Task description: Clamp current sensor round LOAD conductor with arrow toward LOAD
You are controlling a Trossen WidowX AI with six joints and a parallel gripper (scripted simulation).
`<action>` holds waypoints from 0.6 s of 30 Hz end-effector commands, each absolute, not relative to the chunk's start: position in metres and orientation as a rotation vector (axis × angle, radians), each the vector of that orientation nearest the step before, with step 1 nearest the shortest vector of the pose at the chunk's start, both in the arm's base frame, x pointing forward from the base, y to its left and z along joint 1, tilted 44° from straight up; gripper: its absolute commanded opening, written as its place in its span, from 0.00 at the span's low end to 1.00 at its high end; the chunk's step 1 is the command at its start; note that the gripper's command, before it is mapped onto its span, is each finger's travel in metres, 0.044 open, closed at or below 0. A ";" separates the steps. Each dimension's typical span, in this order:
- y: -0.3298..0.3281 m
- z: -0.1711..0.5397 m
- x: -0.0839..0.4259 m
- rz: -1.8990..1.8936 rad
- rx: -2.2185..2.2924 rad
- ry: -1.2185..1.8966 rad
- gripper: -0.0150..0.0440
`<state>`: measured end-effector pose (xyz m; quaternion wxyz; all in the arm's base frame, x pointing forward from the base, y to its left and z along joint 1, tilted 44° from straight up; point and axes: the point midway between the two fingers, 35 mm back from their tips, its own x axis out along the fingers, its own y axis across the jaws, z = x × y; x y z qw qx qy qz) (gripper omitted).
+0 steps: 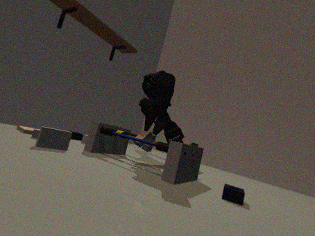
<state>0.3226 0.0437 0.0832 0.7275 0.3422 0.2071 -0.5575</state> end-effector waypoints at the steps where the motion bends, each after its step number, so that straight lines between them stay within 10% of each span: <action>1: 0.045 0.084 0.323 -1.227 0.758 0.455 0.25; 18: 0.044 0.084 0.330 -1.312 0.740 0.498 0.25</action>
